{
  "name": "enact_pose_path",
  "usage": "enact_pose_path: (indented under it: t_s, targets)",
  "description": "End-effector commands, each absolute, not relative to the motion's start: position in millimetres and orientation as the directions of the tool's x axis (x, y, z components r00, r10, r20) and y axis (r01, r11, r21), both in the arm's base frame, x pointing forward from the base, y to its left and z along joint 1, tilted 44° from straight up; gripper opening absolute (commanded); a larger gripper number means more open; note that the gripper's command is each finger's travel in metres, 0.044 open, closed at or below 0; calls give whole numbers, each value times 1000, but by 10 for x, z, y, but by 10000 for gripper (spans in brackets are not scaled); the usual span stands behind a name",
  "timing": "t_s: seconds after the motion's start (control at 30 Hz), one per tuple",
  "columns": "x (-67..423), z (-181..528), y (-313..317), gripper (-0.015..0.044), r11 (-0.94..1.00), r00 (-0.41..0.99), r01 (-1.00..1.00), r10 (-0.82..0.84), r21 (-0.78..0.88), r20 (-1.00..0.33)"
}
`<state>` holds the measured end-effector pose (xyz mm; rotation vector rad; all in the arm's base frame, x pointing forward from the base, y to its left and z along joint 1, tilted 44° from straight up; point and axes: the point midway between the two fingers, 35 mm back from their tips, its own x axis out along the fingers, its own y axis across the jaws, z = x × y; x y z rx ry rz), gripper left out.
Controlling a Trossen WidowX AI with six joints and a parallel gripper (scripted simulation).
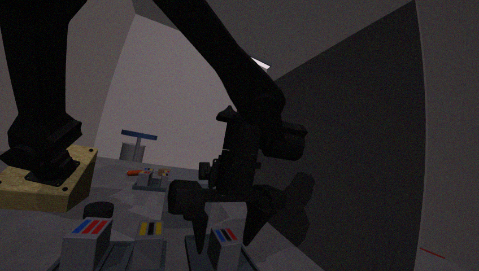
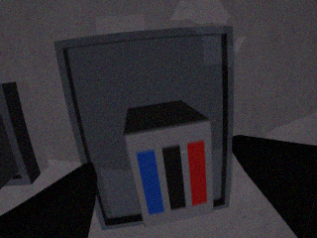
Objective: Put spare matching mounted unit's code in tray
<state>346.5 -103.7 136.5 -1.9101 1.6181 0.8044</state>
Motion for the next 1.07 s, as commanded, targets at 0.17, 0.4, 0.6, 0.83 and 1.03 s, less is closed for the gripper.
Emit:
enact_pose_path:
  t_s: [0.17,0.4,0.6,0.83,1.03]
  targets:
    - [3393,1952,-447,440,-164,113,-986,-678,0,-726]
    - [3364,2091,-291,440,-185,133,-983,-674,-8,-727]
    - [3364,2091,-291,440,-185,133,-983,-674,-8,-727]
    - [3364,2091,-291,440,-185,133,-983,-674,-8,-727]
    - [3364,2091,-291,440,-185,133,-983,-674,-8,-727]
